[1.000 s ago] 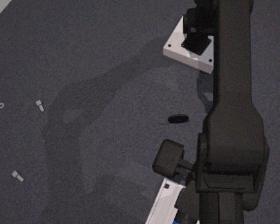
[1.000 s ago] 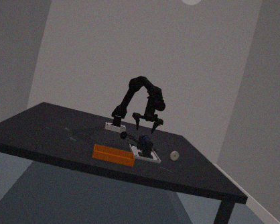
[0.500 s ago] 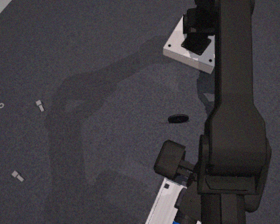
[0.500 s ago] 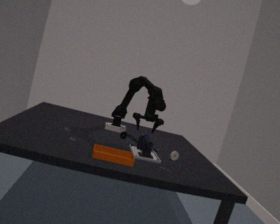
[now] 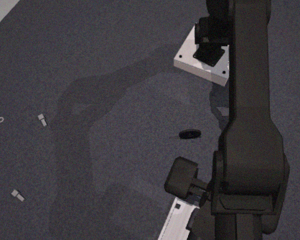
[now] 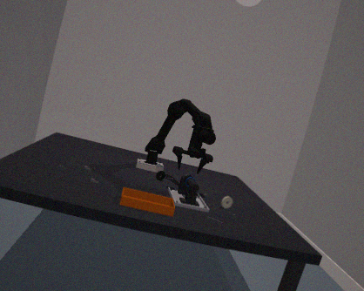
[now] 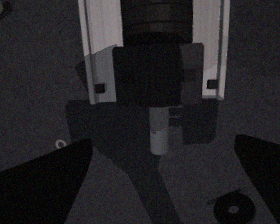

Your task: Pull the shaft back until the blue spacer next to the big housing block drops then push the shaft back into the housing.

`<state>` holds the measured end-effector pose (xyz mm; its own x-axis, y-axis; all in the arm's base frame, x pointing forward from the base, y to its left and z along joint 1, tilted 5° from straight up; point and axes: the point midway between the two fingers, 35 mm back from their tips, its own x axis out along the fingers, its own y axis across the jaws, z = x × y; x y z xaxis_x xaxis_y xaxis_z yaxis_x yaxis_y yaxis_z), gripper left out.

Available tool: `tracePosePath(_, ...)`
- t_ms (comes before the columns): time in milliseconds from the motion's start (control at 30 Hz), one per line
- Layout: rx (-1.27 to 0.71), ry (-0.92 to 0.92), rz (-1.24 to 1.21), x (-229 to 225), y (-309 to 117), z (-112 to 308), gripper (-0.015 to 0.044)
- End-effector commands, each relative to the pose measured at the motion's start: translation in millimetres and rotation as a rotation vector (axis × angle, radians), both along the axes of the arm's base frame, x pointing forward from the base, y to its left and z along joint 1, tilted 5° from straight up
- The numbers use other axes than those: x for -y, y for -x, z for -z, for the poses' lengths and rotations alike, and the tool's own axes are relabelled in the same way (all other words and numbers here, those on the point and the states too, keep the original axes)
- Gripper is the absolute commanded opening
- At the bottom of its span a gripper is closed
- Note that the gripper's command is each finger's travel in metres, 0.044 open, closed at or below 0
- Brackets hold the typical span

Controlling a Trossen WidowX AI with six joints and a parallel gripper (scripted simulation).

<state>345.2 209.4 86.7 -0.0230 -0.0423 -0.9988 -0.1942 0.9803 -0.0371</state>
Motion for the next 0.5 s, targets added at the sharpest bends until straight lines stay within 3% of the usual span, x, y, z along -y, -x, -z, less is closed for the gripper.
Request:
tracePosePath(0, -0.002, -0.003, 0.003, -1, 0, 0, 0.044)
tracePosePath(467, -0.002, -0.003, 0.003, -1, 0, 11, 0.044)
